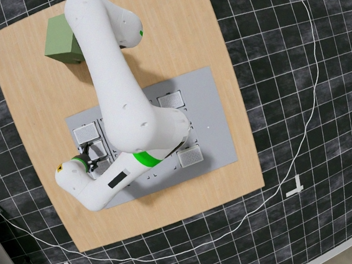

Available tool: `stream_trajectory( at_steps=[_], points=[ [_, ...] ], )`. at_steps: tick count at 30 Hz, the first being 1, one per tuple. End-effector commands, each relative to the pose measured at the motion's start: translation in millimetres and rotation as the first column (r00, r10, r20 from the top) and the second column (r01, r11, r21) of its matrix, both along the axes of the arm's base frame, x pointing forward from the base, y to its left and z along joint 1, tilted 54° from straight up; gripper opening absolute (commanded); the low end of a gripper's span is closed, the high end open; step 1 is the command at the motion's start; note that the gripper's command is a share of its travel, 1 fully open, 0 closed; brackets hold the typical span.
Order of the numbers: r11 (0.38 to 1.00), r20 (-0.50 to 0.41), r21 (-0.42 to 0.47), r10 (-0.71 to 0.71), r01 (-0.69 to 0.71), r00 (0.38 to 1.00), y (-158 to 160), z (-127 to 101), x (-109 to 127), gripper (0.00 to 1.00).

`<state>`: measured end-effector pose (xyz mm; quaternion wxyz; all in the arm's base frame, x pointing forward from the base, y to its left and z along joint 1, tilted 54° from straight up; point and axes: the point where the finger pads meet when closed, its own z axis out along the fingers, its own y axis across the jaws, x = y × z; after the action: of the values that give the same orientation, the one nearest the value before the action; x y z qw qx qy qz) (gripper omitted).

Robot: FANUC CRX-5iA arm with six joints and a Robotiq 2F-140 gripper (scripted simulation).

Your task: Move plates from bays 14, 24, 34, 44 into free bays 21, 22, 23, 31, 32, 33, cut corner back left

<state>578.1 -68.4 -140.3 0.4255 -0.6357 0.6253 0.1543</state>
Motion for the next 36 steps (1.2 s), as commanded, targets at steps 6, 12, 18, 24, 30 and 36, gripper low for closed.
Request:
stream_trajectory(
  at_steps=[6, 12, 18, 24, 30, 36],
  points=[
    [1.0, 0.001, -0.001, -0.001, 0.001, 1.0, -1.3, 0.4, 0.2, 0.1],
    [1.0, 0.001, -0.001, -0.001, 0.001, 1.0, -1.3, 0.4, 0.2, 0.1],
    [1.0, 0.001, -0.001, -0.001, 0.001, 1.0, -2.8, 1.6, -0.5, 0.1],
    [1.0, 0.001, -0.001, -0.001, 0.001, 1.0, -4.3, 2.8, -1.2, 0.1],
    [1.0, 0.001, -0.001, -0.001, 0.001, 1.0, -5.3, 3.6, -1.6, 0.1],
    [1.0, 0.001, -0.001, -0.001, 0.001, 1.0, -6.7, 4.8, -2.3, 0.1]
  ],
)
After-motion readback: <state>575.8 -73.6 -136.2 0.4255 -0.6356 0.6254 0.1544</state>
